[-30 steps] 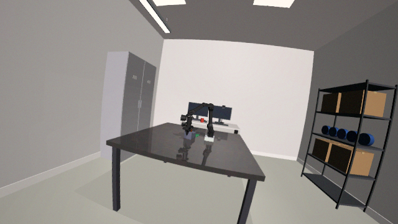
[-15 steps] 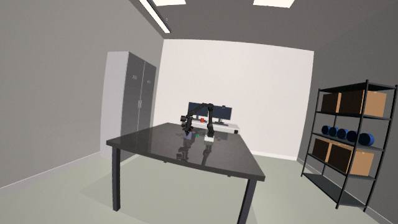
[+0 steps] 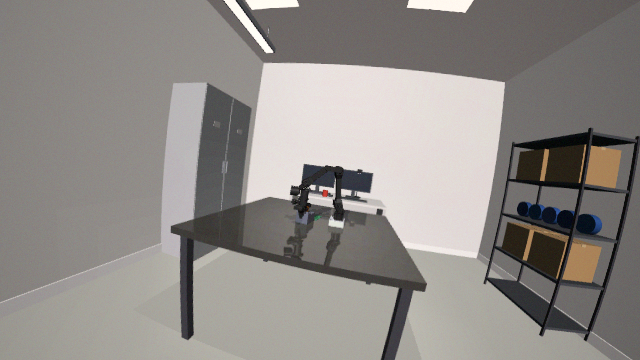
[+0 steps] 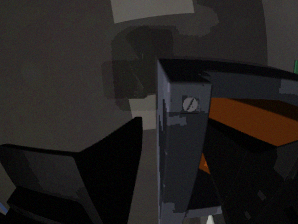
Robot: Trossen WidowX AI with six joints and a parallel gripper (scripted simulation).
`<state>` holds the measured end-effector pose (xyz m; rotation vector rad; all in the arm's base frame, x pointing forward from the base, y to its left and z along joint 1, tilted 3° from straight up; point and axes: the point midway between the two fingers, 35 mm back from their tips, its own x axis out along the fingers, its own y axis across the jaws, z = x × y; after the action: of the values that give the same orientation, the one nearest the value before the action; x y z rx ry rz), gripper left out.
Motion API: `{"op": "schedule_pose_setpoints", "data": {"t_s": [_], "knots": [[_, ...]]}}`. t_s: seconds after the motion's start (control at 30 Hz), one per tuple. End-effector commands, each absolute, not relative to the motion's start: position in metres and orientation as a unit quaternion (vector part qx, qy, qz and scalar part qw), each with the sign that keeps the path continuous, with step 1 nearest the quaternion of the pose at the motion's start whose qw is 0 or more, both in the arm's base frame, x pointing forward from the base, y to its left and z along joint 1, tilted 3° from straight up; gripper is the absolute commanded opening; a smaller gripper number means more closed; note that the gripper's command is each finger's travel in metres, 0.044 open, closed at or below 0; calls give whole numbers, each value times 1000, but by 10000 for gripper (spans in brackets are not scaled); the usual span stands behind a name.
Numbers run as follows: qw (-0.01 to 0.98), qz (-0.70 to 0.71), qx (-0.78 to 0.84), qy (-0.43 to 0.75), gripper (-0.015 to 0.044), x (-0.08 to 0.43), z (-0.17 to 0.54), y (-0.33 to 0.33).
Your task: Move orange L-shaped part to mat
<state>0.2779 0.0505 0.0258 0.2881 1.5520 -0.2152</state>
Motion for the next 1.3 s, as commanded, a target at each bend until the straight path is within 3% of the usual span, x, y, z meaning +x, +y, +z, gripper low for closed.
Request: {"op": "schedule_pose_setpoints", "data": {"t_s": [0.0, 0.33, 0.6, 1.27], "knots": [[698, -98, 130, 697, 180, 278, 29, 53], [695, -100, 130, 700, 180, 280, 46, 59], [695, -101, 130, 700, 180, 275, 131, 45], [699, -100, 133, 695, 180, 277, 131, 46]]}}
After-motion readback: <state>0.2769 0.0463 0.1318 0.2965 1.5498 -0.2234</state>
